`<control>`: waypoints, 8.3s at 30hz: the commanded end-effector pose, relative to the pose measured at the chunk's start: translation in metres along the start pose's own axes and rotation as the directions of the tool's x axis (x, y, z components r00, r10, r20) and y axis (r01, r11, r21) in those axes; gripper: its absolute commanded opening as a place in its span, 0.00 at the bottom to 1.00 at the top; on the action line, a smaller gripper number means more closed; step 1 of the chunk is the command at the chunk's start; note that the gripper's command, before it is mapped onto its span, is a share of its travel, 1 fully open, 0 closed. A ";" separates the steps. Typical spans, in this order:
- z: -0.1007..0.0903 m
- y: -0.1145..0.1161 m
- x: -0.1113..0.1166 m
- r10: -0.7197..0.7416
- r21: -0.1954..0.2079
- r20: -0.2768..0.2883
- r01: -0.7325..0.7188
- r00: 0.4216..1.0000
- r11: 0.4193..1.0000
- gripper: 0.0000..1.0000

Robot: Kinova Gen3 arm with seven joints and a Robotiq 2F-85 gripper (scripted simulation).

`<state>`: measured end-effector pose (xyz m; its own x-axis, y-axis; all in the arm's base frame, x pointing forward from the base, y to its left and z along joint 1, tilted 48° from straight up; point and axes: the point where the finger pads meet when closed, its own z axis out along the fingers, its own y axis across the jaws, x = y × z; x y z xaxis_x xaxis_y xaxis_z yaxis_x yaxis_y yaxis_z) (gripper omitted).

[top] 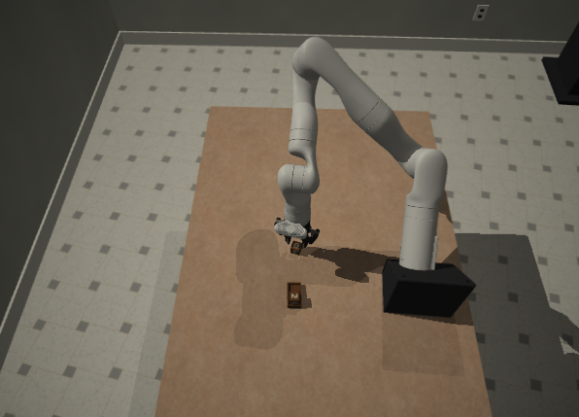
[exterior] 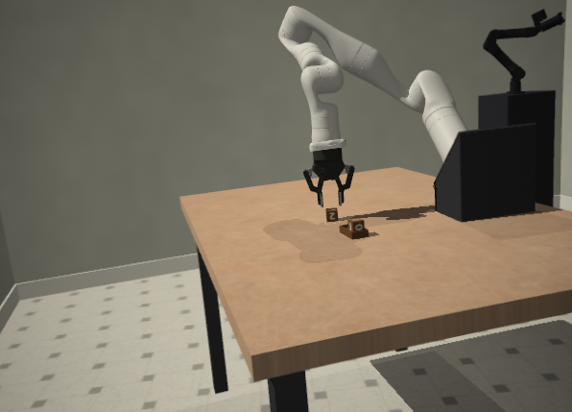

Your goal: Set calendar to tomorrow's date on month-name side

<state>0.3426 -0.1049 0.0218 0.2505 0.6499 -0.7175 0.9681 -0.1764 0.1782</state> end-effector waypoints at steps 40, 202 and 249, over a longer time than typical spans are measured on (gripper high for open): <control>-0.041 0.000 0.000 0.000 -0.001 -0.001 0.000 1.000 1.000 0.46; 0.033 0.000 0.009 0.001 -0.001 0.706 0.000 0.708 1.000 0.46; 0.033 0.000 0.009 0.001 -0.001 0.706 0.000 0.708 1.000 0.26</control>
<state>0.3445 -0.1236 -0.0067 0.1696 -0.0631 -0.9835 0.9681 -0.1761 0.1782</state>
